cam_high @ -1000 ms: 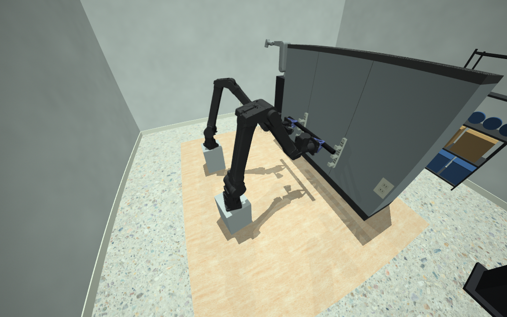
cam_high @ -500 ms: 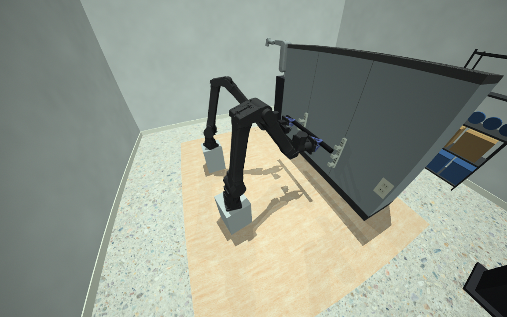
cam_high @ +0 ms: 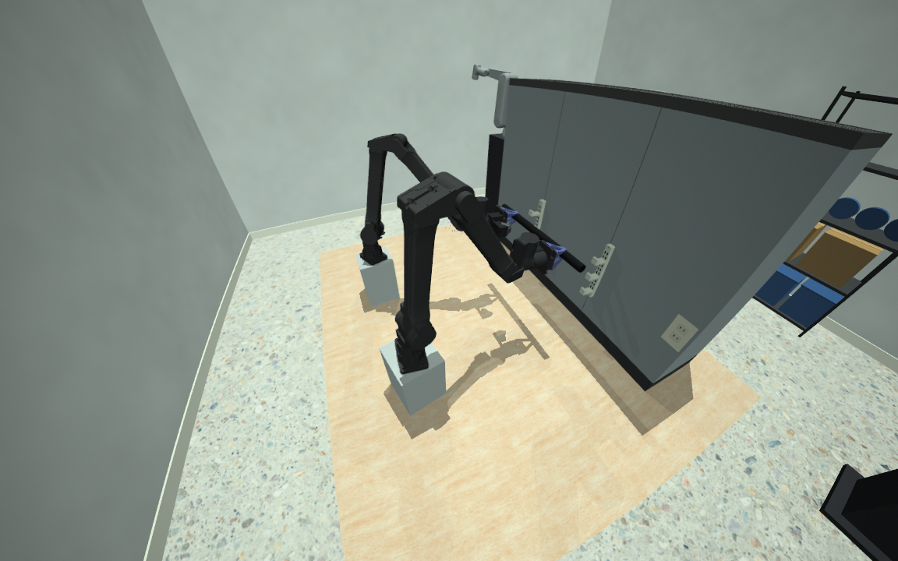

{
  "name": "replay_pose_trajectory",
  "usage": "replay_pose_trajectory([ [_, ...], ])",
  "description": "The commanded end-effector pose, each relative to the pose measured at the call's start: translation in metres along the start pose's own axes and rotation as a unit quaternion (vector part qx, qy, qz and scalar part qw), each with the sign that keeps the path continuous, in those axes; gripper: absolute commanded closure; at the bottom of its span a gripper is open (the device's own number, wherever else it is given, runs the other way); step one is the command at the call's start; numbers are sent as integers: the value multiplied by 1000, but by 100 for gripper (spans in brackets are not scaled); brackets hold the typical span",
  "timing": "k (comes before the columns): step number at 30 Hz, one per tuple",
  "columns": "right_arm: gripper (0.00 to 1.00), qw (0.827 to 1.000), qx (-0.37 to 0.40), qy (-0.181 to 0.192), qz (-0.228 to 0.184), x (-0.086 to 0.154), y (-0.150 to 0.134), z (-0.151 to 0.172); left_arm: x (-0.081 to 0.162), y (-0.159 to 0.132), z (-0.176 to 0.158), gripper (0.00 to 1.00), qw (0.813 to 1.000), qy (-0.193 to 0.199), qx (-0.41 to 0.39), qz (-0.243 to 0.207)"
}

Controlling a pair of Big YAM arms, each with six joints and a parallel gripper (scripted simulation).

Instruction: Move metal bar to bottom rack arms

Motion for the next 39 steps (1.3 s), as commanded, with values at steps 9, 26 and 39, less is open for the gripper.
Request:
replay_pose_trajectory([
  [9, 100, 999, -9, -40, 21, 19, -12, -31, 21, 4, 36, 100, 999, 43, 12, -4],
  [26, 100, 999, -9, -40, 21, 44, -10, -27, 45, 4, 34, 100, 999, 43, 12, -4],
  [39, 100, 999, -9, -40, 21, 62, -9, -24, 64, 3, 32, 100, 999, 43, 12, -4],
])
Point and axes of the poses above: on each arm, the point where the finger pads meet when closed, its own x axis back along the fingers, its own z axis across the jaws, y = z × x, the point moved 10 cm from there along x, back along the fingers, and after that the axes turned 15 degrees about x, right-handed, at the moved point
